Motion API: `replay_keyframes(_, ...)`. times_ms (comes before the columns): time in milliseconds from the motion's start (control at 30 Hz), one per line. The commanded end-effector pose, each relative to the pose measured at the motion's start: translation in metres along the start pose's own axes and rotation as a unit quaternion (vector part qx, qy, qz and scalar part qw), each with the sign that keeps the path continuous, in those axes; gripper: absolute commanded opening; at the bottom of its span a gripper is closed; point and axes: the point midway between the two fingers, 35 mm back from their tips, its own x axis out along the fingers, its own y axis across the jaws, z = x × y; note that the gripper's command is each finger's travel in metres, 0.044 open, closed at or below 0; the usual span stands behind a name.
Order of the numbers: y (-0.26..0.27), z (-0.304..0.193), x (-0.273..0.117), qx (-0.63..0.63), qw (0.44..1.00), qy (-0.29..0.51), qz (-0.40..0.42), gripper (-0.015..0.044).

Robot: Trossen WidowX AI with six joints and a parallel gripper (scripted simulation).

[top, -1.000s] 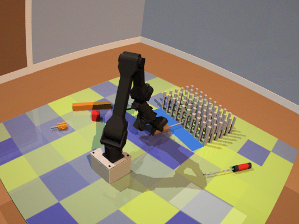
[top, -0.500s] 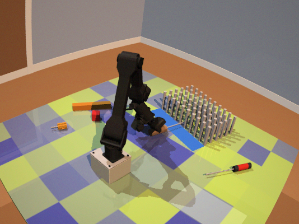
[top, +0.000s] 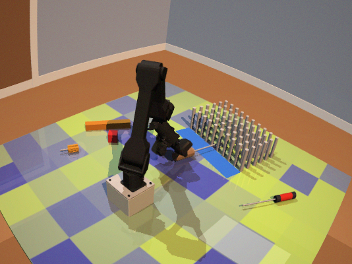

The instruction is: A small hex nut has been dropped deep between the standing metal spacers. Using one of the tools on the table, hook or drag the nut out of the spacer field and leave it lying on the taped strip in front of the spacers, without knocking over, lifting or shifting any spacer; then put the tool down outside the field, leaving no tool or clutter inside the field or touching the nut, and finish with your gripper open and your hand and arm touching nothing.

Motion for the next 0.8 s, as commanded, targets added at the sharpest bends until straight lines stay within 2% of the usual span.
replay_keyframes(0,0.001,0.003,-0.002,0.001,1.000,0.001,0.003,0.0000)
replay_keyframes(767,0.001,0.020,-0.013,0.001,1.000,0.000,0.003,0.0000)
